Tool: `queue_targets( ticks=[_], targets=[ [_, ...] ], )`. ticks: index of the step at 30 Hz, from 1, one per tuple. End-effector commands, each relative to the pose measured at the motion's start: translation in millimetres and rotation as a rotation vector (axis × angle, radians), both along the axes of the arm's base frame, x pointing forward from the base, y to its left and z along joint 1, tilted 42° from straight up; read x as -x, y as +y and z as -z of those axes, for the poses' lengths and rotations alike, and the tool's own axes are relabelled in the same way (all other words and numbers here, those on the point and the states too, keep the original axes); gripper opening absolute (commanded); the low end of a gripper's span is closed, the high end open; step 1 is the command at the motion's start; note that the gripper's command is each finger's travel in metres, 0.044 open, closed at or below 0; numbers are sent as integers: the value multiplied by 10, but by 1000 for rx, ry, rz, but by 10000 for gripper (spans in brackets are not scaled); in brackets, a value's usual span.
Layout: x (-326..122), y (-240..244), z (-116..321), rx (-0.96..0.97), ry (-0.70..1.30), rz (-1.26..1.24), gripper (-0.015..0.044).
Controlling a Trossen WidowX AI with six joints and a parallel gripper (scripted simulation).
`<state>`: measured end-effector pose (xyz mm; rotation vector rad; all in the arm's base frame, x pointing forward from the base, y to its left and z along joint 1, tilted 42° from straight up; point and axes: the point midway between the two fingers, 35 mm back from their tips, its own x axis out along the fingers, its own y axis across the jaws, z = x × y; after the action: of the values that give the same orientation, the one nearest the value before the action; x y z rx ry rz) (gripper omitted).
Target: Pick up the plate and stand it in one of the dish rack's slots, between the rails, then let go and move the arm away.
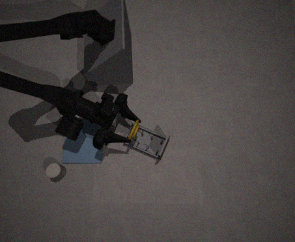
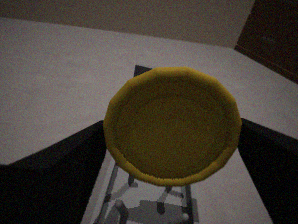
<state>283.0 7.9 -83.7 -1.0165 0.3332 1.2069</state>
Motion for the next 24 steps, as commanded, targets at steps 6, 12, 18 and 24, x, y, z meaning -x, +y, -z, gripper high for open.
queue_targets(
  ticks=[6, 12, 18, 24],
  targets=[
    [-66, -86, 174, 0, 2, 1, 0],
    [-74, -177, 278, -1, 6, 1, 0],
    [-63, -151, 253, 3, 11, 5, 0],
    [-63, -151, 253, 3, 11, 5, 0]
  ],
)
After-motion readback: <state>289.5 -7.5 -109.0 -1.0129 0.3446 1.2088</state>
